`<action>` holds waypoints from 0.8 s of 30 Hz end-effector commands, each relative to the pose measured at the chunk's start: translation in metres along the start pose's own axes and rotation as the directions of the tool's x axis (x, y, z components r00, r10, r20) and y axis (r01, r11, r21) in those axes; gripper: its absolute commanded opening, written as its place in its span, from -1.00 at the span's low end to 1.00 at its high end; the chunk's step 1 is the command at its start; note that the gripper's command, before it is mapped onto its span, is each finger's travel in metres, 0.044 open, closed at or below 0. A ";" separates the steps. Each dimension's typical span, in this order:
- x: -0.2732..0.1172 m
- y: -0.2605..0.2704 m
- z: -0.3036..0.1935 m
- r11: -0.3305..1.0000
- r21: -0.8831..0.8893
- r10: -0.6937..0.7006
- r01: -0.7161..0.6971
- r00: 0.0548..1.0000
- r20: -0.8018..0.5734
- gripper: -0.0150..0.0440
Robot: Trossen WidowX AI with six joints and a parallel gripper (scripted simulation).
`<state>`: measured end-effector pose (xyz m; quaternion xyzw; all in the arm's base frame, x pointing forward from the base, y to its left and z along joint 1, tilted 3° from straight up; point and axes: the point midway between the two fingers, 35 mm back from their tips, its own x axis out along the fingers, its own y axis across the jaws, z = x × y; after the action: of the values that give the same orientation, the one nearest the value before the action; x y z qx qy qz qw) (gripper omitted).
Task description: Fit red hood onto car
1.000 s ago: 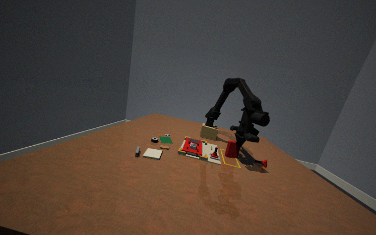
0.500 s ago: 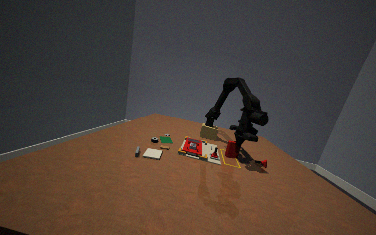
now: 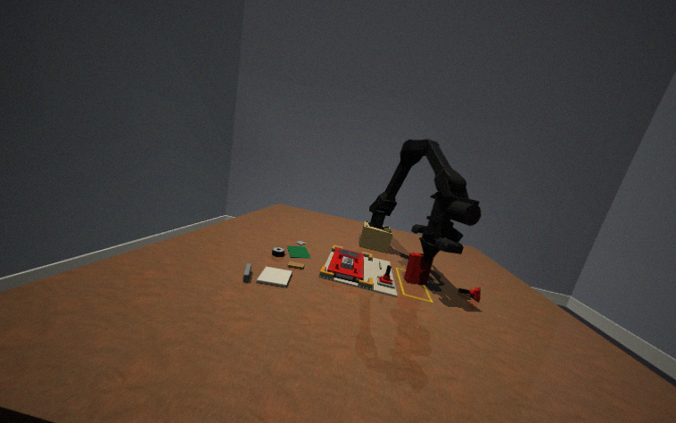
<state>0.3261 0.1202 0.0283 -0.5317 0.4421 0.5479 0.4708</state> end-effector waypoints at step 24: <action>0.000 0.016 0.001 1.000 0.005 0.004 -0.004 1.000 0.005 -0.49</action>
<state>0.3129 0.1183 0.0282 -0.5312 0.4426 0.5484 0.4703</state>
